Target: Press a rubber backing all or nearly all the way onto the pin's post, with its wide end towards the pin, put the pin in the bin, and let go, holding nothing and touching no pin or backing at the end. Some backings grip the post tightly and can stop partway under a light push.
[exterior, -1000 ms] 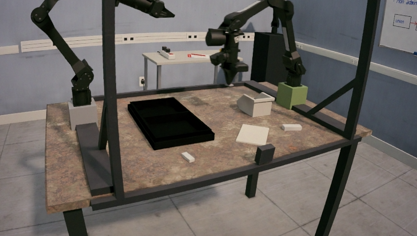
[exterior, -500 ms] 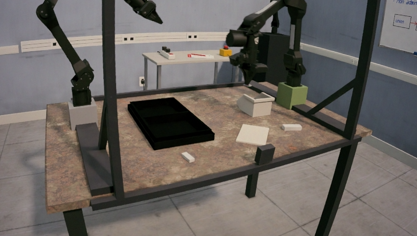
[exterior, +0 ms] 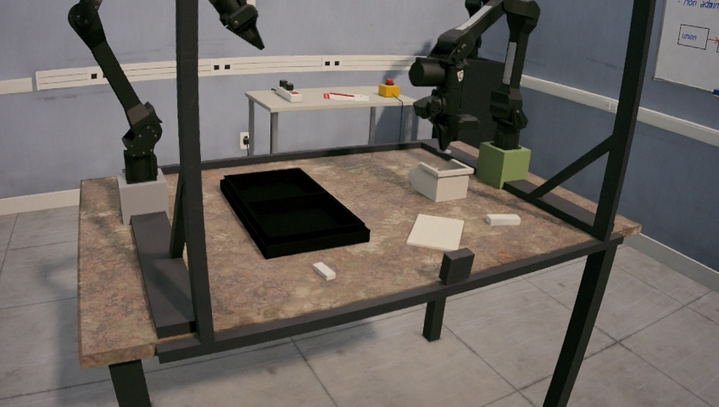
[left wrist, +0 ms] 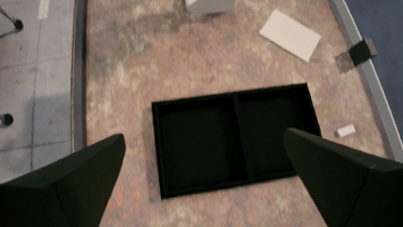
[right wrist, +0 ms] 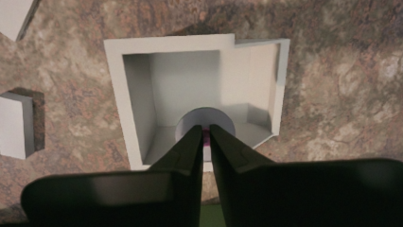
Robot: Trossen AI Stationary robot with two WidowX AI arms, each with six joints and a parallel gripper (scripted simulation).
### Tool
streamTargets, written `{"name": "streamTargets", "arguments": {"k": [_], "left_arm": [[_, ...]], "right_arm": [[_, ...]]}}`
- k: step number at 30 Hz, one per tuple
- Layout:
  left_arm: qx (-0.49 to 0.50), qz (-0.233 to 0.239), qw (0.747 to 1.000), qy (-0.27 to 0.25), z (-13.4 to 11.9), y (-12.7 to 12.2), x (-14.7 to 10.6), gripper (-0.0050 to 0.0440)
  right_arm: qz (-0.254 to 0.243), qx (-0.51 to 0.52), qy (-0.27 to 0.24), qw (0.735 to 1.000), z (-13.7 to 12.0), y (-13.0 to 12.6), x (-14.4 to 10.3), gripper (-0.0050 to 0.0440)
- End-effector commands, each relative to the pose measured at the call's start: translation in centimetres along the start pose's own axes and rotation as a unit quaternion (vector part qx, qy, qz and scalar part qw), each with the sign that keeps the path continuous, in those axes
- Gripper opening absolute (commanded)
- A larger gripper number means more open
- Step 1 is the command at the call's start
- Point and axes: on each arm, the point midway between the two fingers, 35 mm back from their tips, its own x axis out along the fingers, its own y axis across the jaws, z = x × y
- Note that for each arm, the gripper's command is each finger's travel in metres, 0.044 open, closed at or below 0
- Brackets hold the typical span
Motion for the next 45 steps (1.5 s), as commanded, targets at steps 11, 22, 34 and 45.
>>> {"name": "streamTargets", "arguments": {"k": [11, 22, 34, 45], "left_arm": [[0.010, -0.002, 0.999, -0.037, 4.5, -2.7, 10.7, 0.0440], [0.009, -0.010, 0.990, -0.143, 8.9, -5.5, 15.0, 0.0440], [0.008, -0.012, 0.981, -0.192, 11.0, -5.6, 14.6, 0.0440], [0.008, -0.013, 0.980, -0.201, 11.4, -5.6, 13.9, 0.0440]], "right_arm": [[-0.001, 0.000, -0.003, 1.000, -0.2, 0.0, 0.3, -0.0050], [-0.001, 0.000, -0.003, 1.000, -0.2, 0.0, 0.3, -0.0050], [-0.001, -0.001, -0.001, 1.000, -0.2, 0.0, 0.9, -0.0050], [-0.001, -0.001, -0.001, 1.000, -0.1, 0.0, 2.9, -0.0050]]}}
